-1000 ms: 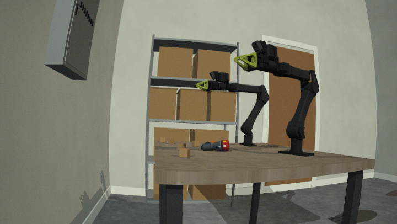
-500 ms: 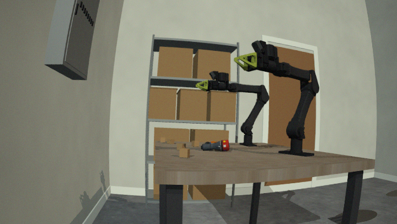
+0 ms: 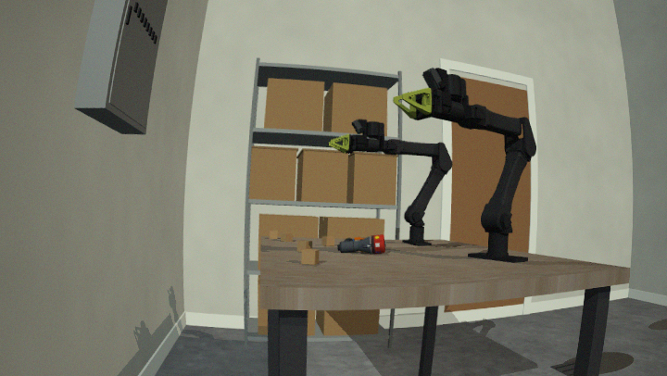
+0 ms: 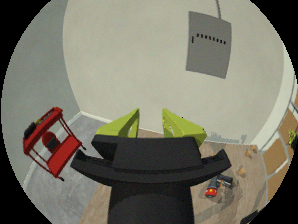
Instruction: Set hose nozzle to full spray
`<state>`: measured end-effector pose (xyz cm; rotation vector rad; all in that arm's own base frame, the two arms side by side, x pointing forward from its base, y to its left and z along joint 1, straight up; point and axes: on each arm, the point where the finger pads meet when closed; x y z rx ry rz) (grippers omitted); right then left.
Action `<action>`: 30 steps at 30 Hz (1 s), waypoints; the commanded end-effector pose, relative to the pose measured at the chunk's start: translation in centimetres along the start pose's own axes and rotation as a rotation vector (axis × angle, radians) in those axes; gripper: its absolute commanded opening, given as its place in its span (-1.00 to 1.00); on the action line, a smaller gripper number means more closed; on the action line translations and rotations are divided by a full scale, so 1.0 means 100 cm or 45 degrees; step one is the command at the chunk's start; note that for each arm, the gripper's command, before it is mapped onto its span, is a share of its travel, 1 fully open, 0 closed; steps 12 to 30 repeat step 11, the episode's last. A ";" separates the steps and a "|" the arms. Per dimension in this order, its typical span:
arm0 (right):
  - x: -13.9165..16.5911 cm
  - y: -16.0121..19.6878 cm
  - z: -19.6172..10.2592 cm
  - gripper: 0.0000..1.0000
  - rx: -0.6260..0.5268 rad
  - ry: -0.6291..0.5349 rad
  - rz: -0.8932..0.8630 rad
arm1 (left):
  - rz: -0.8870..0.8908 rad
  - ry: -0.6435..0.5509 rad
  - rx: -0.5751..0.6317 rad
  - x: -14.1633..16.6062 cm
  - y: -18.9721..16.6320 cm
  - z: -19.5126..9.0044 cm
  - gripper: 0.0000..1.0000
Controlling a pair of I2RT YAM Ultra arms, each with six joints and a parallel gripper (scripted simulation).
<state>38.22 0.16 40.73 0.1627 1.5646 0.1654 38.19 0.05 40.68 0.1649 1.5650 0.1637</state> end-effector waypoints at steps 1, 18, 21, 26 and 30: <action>0.004 -0.003 0.005 -0.01 0.009 0.006 0.006 | 0.007 -0.100 -0.023 -0.030 0.006 -0.012 -0.26; 0.007 -0.005 0.006 -0.01 0.015 0.015 0.006 | 0.007 -0.097 -0.023 -0.029 0.006 -0.011 -0.26; 0.007 -0.005 0.006 -0.01 0.015 0.015 0.006 | 0.007 -0.097 -0.023 -0.029 0.006 -0.011 -0.26; 0.007 -0.005 0.006 -0.01 0.015 0.015 0.006 | 0.007 -0.097 -0.023 -0.029 0.006 -0.011 -0.26; 0.007 -0.005 0.006 -0.01 0.015 0.015 0.006 | 0.007 -0.097 -0.023 -0.029 0.006 -0.011 -0.26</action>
Point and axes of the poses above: on each arm, the point where the finger pads meet when closed, its own z axis out along the fingers, its own y axis across the jaws, x = y × z, and after that the axes turned 12 degrees about z, right-handed
